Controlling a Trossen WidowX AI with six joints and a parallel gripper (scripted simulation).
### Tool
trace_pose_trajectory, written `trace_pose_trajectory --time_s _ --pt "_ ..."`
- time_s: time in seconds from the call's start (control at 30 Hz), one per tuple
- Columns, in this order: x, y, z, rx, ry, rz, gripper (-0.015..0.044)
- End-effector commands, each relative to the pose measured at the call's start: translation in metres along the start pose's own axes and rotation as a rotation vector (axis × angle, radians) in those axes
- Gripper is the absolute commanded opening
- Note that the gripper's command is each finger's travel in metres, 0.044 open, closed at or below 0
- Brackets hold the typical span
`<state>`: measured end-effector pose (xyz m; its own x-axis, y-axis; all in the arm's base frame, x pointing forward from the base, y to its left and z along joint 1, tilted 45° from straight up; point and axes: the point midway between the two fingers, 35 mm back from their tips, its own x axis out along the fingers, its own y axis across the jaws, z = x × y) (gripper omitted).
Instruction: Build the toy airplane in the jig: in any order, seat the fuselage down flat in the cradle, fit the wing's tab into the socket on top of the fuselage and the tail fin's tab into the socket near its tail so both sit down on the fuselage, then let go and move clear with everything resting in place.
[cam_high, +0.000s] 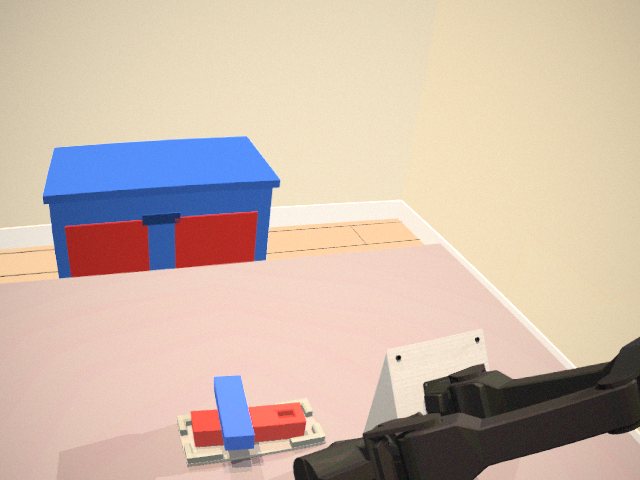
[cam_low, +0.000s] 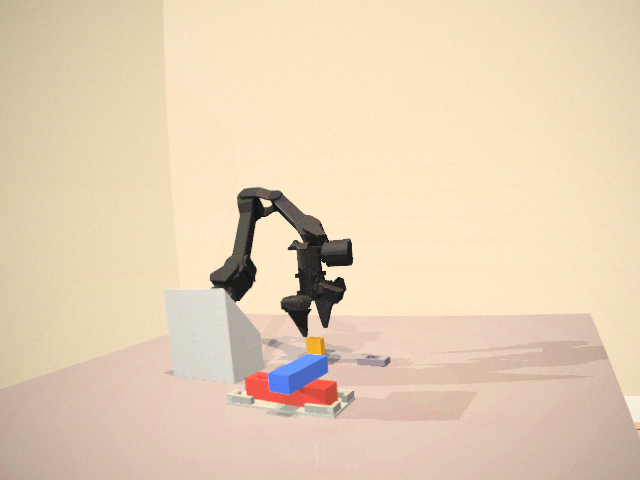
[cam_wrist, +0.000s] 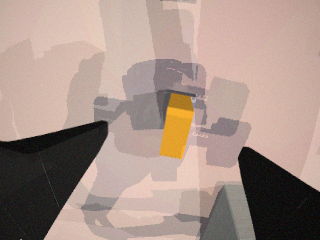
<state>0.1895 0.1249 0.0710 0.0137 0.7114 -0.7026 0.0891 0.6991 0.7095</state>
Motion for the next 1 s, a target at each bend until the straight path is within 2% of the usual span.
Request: trace_pose_trajectory --time_s 0.0,0.97 --pt "0.009 -0.002 -0.002 0.006 0.009 -0.001 0.0440" --pt "0.052 -0.001 -0.004 0.007 0.010 0.004 0.0440"
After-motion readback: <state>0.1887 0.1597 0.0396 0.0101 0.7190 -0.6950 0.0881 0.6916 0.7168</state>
